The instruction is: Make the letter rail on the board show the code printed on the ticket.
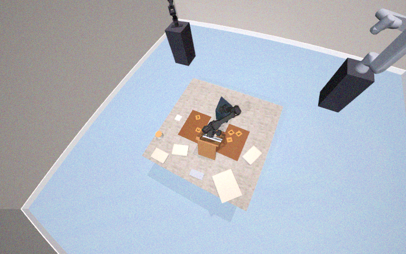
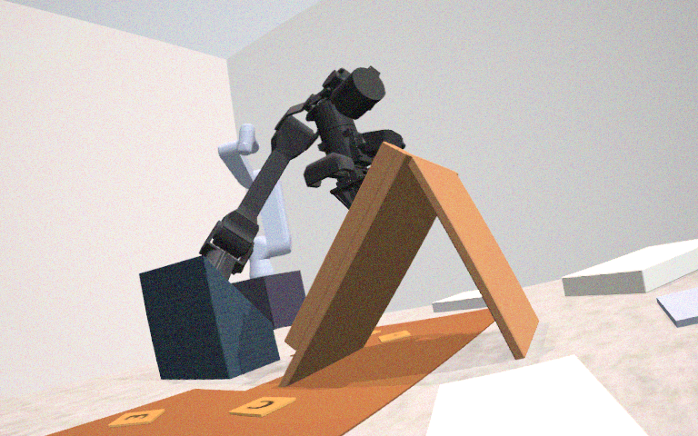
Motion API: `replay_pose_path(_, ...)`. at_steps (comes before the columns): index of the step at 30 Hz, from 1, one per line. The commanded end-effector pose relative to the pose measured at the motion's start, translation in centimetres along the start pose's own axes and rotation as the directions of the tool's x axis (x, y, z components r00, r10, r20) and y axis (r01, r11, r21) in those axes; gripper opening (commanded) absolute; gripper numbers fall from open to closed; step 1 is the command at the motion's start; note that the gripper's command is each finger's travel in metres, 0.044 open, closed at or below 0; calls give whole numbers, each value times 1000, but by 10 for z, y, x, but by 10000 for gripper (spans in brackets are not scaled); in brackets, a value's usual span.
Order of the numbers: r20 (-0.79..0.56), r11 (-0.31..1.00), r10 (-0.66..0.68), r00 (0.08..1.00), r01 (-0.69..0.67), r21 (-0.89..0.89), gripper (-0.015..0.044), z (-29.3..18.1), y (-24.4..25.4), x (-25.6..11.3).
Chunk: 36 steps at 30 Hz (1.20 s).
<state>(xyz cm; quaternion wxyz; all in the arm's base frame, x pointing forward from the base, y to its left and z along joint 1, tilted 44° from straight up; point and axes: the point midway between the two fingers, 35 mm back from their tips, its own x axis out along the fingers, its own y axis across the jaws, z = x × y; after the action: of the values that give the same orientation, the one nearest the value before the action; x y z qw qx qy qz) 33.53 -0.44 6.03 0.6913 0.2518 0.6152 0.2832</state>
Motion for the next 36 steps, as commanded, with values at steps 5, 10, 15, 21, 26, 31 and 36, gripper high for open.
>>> replay_pose_path(5,-4,1000,-4,1000,4,0,0,4,-2,4)
replay_pose_path(10,-4,1000,-3,1000,3,0,0,5,-2,6)
replay_pose_path(15,-4,1000,-3,1000,3,0,0,6,-2,9)
replay_pose_path(21,-4,1000,-3,1000,3,0,0,8,-2,11)
replay_pose_path(26,-4,1000,-3,1000,3,0,0,9,-2,13)
replay_pose_path(31,-4,1000,-3,1000,3,0,0,11,-2,15)
replay_pose_path(36,-4,1000,-3,1000,3,-1,0,12,-2,17)
